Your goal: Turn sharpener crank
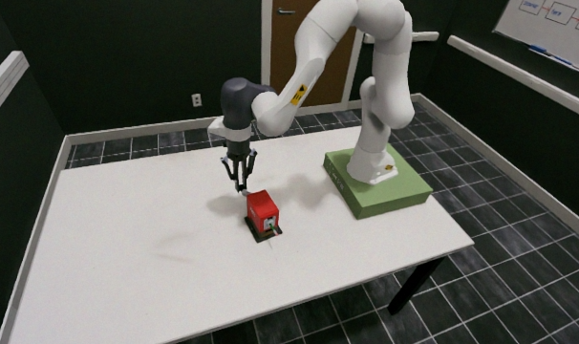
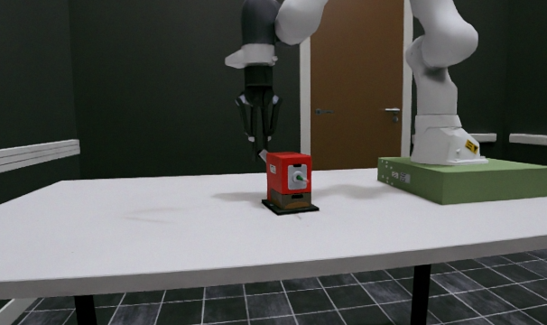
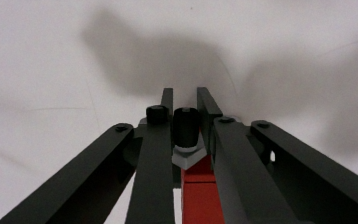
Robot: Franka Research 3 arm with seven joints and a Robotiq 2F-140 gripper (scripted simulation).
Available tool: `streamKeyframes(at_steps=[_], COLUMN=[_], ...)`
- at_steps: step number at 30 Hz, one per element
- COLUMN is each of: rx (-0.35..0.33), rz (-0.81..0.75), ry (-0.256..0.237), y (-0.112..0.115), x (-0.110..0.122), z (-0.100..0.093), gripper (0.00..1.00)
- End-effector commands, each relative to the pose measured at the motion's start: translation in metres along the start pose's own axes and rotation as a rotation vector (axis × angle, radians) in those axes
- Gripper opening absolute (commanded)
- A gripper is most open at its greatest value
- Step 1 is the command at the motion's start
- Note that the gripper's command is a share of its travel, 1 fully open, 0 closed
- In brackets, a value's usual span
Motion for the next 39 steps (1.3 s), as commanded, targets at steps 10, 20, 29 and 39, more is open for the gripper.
streamKeyframes(at_steps=[10,20,29,39], rx=[0.003,0.003,0.003,0.003], rz=[0.006,0.006,0.006,0.006], ry=[0.000,0.000,0.000,0.000], y=[-0.001,-0.002,-0.002,-0.002], x=[-0.009,-0.014,-0.016,-0.016], z=[0.013,0.025,0.034,0.047], gripper=[0.10,0.10,0.10,0.10])
Point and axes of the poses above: the point where the finger pads meet when closed, its own z axis out along the fingers, its own x axis across the jaws, y = z × x, the point moved 7 cm from there along -z, back along the fingers, and after that the axes turned 3 degrees about -z, right-handed, at the moved point
